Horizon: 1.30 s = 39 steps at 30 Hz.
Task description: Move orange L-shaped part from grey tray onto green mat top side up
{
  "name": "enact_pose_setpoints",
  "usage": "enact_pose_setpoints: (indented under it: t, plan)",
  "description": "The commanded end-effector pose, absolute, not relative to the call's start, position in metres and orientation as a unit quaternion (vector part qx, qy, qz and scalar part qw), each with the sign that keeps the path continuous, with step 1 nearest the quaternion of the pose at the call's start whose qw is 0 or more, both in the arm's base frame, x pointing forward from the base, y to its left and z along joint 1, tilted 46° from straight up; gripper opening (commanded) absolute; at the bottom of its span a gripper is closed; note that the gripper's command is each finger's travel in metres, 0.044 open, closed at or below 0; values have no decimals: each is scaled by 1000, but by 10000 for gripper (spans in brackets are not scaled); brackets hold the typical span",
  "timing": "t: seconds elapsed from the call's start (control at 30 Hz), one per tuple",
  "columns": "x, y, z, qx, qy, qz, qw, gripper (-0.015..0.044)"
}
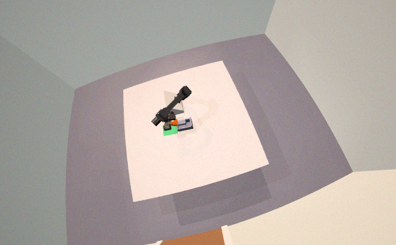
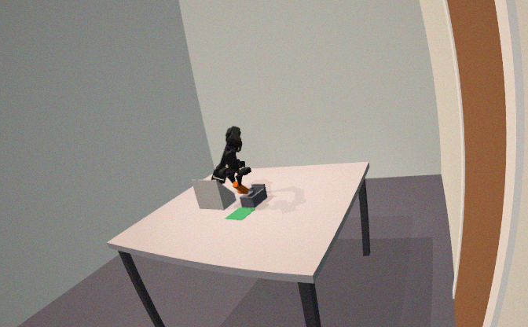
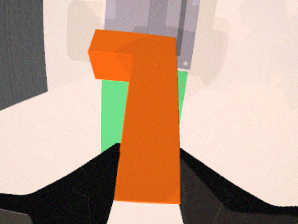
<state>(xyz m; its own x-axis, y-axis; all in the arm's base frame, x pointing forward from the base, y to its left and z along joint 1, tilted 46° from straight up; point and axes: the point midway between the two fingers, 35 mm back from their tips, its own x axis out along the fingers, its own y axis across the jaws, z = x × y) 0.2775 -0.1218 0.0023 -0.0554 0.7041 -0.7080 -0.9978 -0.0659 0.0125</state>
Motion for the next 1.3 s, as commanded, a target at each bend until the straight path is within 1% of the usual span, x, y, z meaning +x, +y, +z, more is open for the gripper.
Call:
enact_pose_setpoints:
  t: [0.0, 0.3, 1.27]
  plan:
    - [278, -135, -11, -279, 266, 676, 628, 0]
    - [276, -161, -36, -280, 267, 676, 628, 0]
    - [275, -135, -63, -280, 266, 676, 628, 0]
